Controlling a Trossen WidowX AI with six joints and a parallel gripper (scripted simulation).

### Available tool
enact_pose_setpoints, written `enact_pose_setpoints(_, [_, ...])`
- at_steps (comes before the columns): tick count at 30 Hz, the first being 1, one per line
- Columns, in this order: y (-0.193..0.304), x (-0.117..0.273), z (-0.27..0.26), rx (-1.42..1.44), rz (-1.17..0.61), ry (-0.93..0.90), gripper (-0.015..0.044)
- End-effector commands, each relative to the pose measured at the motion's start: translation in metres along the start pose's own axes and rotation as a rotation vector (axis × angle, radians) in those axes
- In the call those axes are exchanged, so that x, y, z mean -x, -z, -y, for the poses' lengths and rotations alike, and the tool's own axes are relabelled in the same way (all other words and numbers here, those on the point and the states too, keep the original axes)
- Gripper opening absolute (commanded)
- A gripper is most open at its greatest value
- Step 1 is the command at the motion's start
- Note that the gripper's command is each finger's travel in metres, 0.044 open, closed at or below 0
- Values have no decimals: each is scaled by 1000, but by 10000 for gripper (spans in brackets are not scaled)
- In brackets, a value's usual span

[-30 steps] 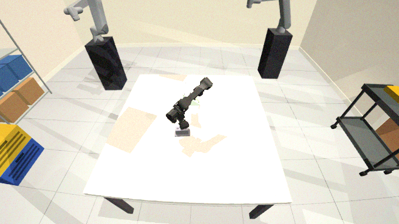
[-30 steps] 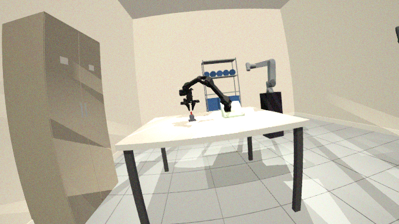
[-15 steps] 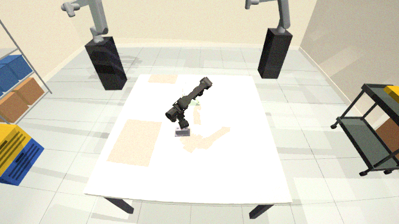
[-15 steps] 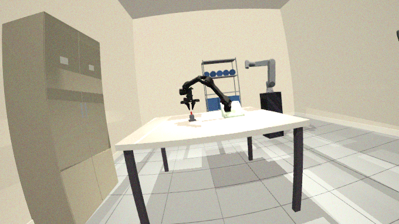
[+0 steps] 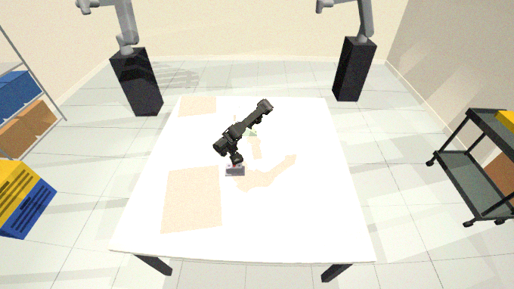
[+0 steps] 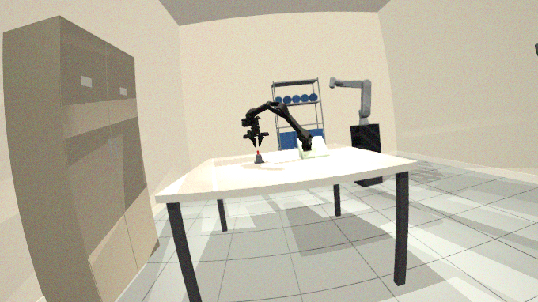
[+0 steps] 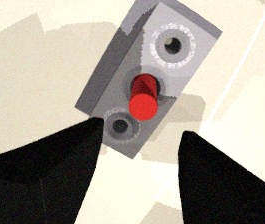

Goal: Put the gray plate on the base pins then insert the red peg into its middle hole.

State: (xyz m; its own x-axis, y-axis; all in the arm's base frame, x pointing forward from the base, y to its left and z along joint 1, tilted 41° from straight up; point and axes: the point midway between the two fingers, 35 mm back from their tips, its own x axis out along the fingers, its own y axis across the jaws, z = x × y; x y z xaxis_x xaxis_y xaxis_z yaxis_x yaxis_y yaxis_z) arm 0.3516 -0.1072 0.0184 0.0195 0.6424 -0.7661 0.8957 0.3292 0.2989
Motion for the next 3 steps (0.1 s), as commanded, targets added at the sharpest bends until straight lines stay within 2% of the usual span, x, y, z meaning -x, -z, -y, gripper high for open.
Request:
enact_pose_setpoints(1, [0,3,0,4,2,3,150])
enact_pose_setpoints(3, [0,5,0,4,2,3,150])
